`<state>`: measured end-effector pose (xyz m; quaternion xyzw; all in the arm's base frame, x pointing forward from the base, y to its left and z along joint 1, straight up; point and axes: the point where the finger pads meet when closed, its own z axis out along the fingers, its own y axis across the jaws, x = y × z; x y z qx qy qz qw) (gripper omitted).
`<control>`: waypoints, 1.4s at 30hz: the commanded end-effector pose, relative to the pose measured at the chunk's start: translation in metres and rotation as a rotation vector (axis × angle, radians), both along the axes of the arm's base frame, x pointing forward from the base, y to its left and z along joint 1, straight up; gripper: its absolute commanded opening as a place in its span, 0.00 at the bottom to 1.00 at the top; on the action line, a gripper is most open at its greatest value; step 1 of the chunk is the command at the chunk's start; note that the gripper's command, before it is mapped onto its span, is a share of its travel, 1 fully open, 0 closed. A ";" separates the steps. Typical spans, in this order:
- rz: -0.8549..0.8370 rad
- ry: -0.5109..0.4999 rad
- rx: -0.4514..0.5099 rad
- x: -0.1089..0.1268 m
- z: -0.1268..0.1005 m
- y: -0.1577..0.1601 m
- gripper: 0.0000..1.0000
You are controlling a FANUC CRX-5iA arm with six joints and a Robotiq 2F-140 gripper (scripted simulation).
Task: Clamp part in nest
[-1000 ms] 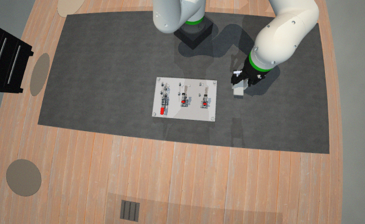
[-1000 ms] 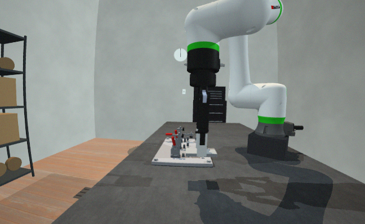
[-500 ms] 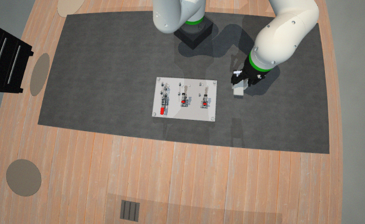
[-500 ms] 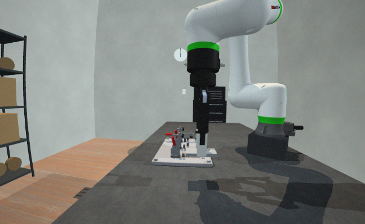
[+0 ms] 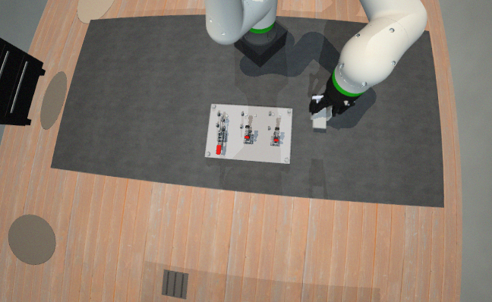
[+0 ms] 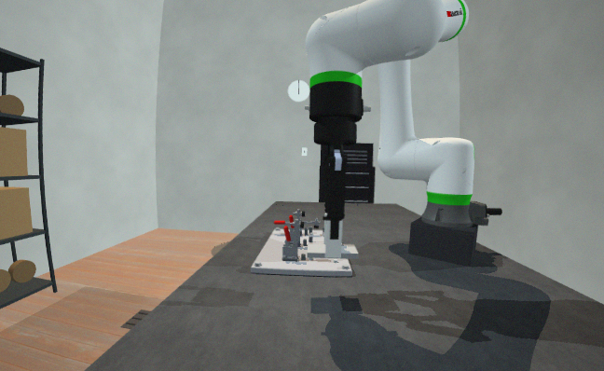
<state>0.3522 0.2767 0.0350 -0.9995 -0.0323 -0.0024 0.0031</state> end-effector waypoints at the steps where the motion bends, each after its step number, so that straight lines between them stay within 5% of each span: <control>1: 0.000 0.000 0.000 0.001 0.000 -0.010 0.00; 22: 0.000 0.000 0.000 0.008 -0.006 -0.096 0.00; 42: 0.000 0.000 0.000 0.012 -0.010 -0.146 0.00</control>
